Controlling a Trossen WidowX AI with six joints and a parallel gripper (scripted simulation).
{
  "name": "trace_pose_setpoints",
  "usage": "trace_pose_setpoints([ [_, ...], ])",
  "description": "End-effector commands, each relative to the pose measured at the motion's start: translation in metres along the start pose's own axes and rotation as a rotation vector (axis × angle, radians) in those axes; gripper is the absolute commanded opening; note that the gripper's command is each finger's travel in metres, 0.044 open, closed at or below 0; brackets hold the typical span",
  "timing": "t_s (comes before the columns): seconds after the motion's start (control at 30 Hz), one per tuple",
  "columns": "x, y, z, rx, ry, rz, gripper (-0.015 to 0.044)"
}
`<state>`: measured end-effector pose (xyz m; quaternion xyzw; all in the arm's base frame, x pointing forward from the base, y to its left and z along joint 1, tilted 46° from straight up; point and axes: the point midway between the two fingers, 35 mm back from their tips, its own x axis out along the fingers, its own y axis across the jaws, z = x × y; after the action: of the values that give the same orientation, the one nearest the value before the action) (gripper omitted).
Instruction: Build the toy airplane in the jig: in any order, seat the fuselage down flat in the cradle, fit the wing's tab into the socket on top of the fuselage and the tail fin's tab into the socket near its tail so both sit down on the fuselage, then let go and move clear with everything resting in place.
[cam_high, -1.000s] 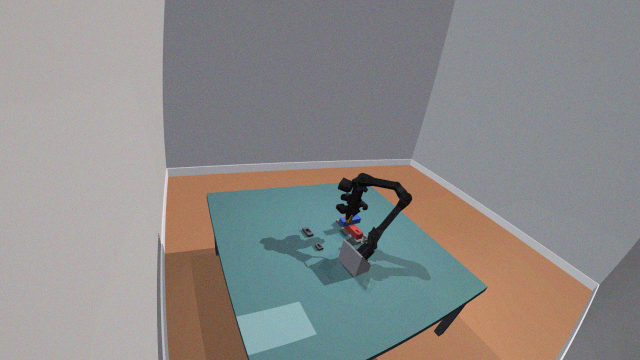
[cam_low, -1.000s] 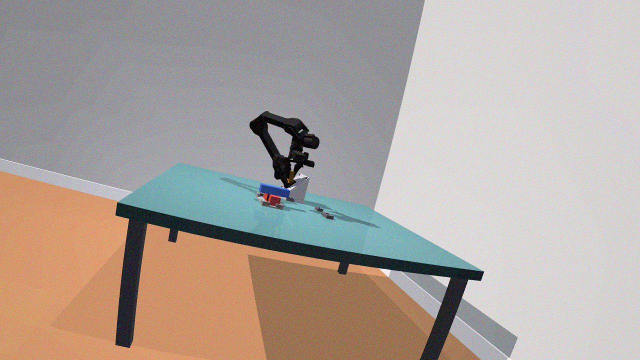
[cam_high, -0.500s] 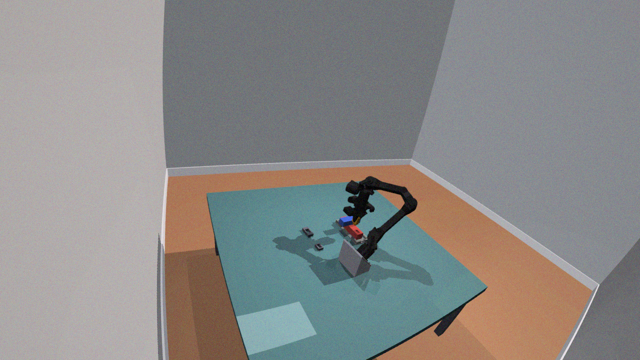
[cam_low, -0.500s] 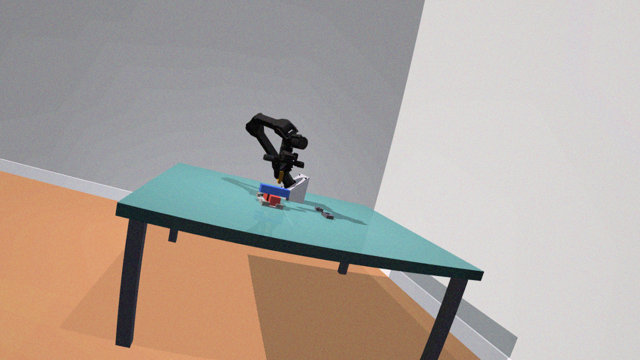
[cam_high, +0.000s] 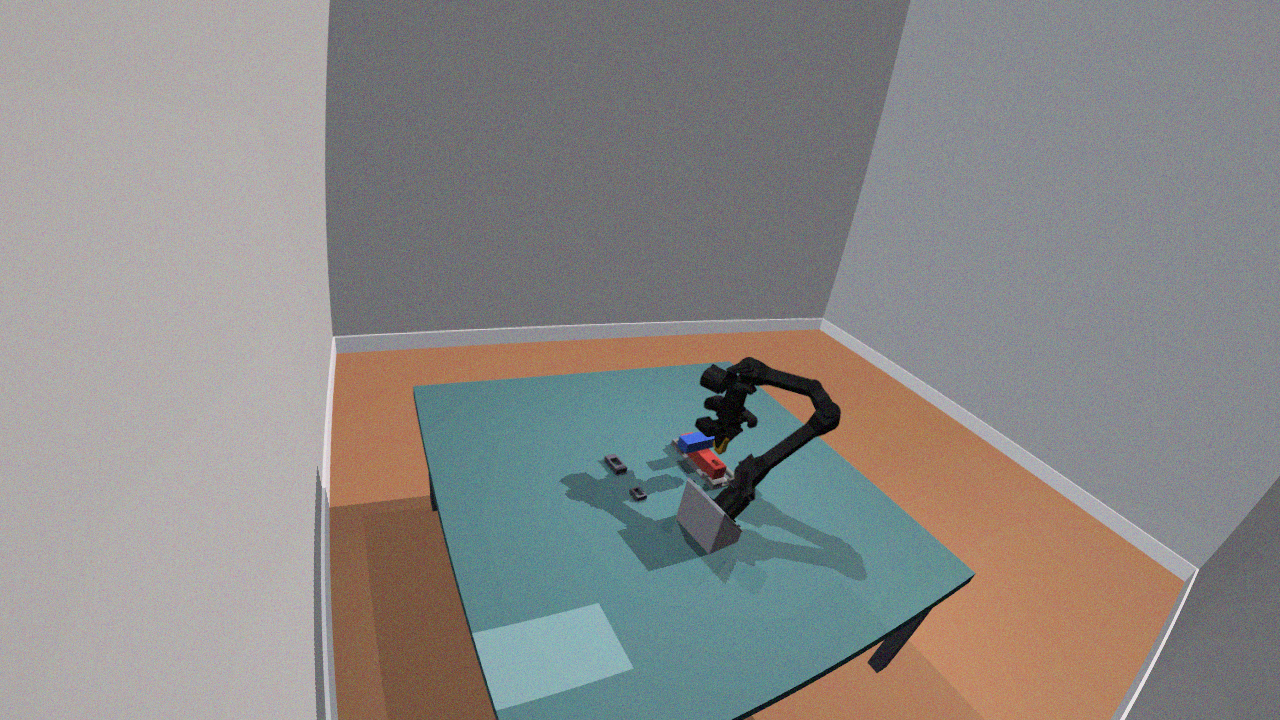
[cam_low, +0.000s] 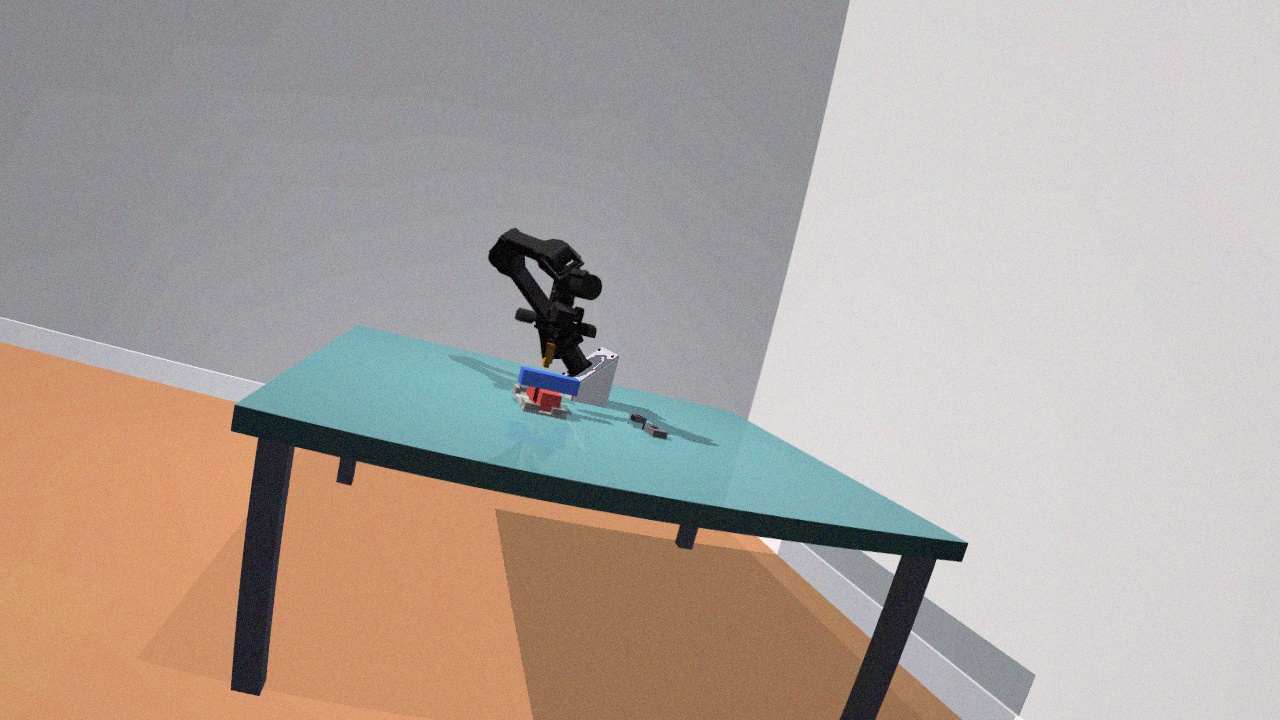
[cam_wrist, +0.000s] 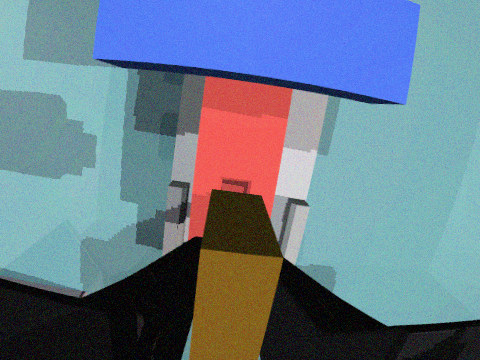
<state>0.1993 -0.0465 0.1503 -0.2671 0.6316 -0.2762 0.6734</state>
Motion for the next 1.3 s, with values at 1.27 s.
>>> trace_pose_setpoints([
  [1.27,0.025,-0.002,-0.002,-0.006,0.003,-0.006,0.0065],
])
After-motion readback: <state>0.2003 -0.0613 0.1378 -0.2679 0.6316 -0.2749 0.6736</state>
